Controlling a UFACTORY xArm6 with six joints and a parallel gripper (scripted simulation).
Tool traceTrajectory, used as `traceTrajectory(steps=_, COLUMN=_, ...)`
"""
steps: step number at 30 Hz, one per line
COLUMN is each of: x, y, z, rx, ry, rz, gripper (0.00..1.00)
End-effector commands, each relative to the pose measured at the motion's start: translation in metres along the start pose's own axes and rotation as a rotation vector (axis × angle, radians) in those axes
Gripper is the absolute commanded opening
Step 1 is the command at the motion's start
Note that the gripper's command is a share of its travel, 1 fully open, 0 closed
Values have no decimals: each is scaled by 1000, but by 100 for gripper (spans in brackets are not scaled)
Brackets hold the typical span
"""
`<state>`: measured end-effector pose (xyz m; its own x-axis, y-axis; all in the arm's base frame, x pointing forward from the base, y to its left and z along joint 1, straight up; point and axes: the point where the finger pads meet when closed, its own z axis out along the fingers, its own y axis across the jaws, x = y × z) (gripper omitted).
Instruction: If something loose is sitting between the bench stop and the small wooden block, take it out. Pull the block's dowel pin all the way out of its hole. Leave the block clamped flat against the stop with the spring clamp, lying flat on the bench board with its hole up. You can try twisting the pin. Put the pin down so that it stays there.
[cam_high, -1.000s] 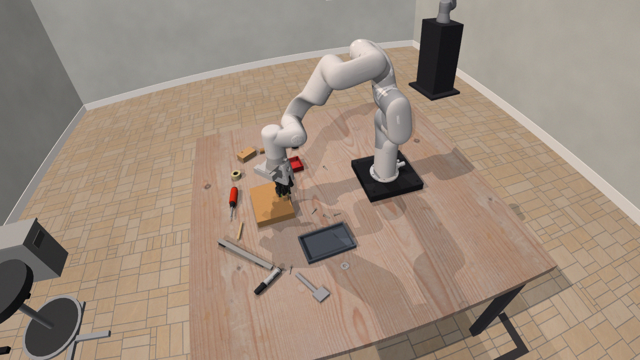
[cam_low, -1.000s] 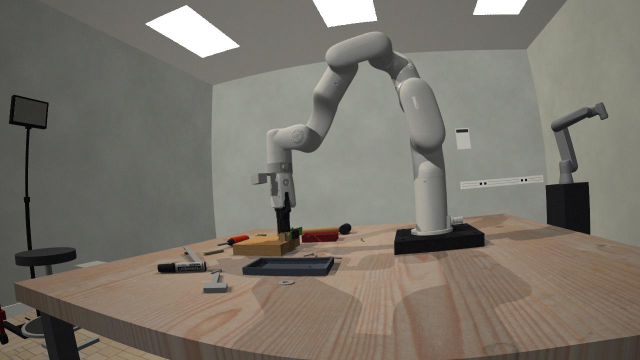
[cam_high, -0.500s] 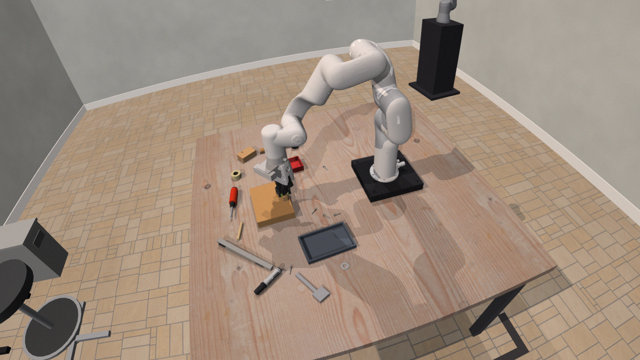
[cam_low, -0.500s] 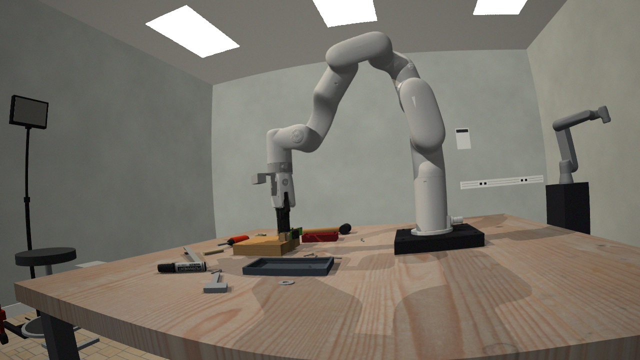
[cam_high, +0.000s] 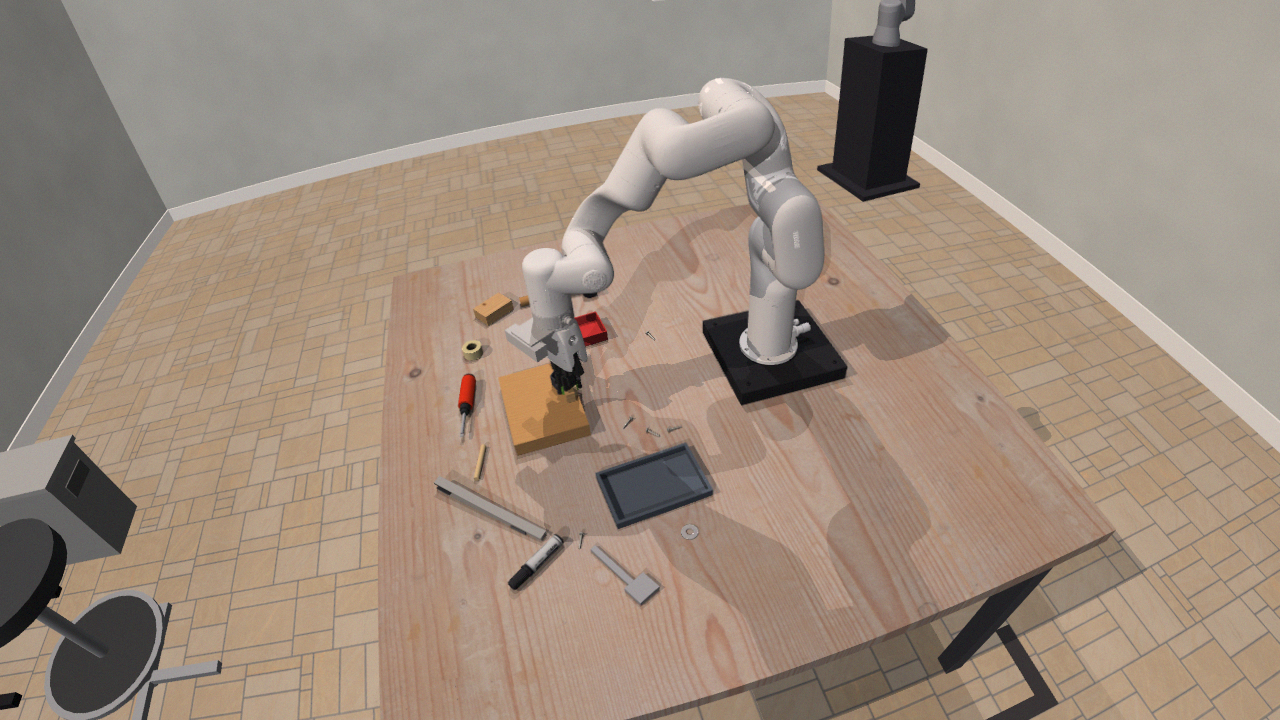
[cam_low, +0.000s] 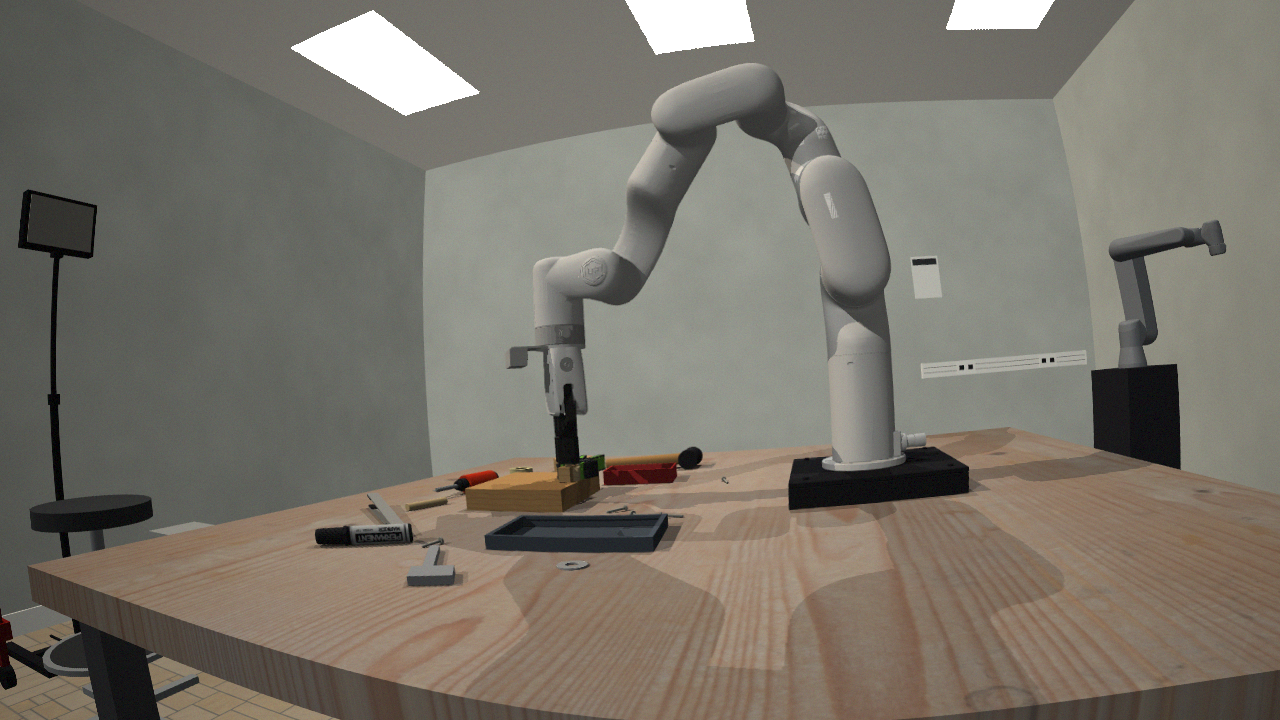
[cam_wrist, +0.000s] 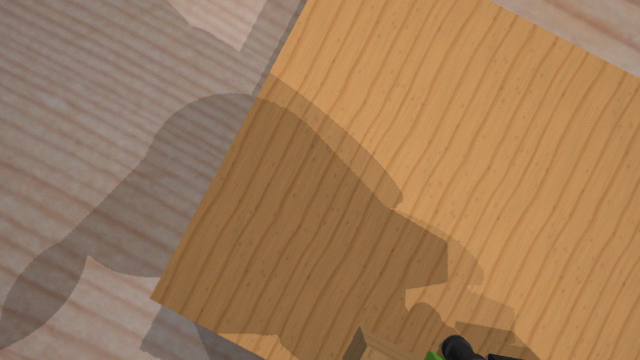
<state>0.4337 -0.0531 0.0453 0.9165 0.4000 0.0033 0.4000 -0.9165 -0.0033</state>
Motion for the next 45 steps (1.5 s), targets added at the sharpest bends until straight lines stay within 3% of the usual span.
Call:
traceTrajectory(steps=1, x=1, y=1, z=-1, rx=-3, ry=3, rz=27, gripper=0)
traceTrajectory(steps=45, x=1, y=1, z=-2, rx=-3, ry=4, rz=477, gripper=0)
